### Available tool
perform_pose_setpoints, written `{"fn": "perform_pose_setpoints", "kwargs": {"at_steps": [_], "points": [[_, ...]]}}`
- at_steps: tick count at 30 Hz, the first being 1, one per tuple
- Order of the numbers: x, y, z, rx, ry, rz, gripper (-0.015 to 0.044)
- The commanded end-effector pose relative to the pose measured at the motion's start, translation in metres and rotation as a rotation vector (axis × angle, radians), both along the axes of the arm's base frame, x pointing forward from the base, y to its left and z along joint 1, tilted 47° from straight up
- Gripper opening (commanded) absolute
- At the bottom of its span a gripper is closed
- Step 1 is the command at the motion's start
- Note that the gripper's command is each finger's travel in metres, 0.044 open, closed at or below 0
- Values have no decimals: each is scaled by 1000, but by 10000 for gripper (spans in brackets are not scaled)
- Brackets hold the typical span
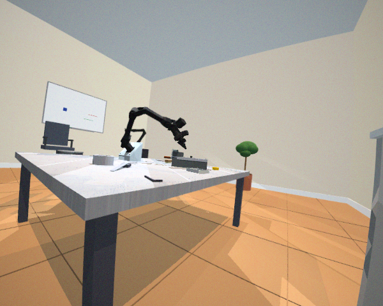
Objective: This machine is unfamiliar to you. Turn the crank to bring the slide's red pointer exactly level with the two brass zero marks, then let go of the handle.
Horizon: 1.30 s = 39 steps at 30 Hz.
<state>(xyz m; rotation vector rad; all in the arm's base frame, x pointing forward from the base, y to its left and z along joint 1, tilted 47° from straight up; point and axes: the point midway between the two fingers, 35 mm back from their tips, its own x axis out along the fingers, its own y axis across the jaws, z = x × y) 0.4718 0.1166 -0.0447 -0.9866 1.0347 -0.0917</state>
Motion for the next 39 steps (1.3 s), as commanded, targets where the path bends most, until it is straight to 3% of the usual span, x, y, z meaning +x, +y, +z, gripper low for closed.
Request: {"fn": "perform_pose_setpoints", "kwargs": {"at_steps": [1,18,35,36,39], "points": [[0,0,0,0,0,0,0],[0,0,0,1,0,0,0],[0,0,0,1,0,0,440],[0,0,0,1,0,0,440],[0,0,0,1,0,0,361]]}}
